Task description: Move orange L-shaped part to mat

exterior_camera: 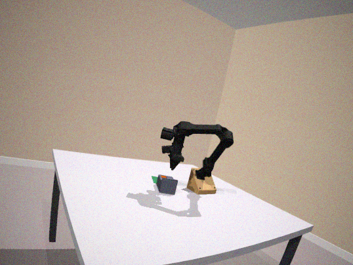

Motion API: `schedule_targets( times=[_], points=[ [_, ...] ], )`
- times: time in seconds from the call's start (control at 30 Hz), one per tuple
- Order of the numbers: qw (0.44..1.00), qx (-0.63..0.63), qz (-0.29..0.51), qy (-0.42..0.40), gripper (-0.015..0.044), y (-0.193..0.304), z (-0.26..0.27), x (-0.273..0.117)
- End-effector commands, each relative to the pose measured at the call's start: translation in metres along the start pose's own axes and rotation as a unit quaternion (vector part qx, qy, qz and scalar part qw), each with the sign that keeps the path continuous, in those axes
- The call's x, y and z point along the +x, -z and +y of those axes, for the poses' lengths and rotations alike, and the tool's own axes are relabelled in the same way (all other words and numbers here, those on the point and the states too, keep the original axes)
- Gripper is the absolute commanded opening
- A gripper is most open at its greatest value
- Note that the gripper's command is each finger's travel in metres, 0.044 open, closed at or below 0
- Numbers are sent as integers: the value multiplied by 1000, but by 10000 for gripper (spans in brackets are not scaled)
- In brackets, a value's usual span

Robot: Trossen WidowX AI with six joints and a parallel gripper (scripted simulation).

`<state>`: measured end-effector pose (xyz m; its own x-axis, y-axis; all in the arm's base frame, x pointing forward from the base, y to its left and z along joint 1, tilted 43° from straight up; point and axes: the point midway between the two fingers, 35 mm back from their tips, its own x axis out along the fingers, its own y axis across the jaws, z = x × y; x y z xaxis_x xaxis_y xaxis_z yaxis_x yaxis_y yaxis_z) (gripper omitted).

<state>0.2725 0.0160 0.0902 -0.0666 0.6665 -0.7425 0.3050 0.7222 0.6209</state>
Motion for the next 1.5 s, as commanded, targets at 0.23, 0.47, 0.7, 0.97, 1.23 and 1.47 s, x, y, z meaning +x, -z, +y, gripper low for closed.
schedule_targets(
  times=[0.23,0.47,0.7,0.97,1.23,1.47],
  points=[
    [1000,-3,6,-6,180,2,3,72],
    [1000,-3,6,-6,180,2,3,75],
    [1000,-3,6,-6,180,2,4,86],
    [1000,-3,6,-6,180,3,4,100],
    [1000,-3,7,-7,180,3,4,109],
    [1000,-3,7,-7,180,3,4,109]
  ],
)
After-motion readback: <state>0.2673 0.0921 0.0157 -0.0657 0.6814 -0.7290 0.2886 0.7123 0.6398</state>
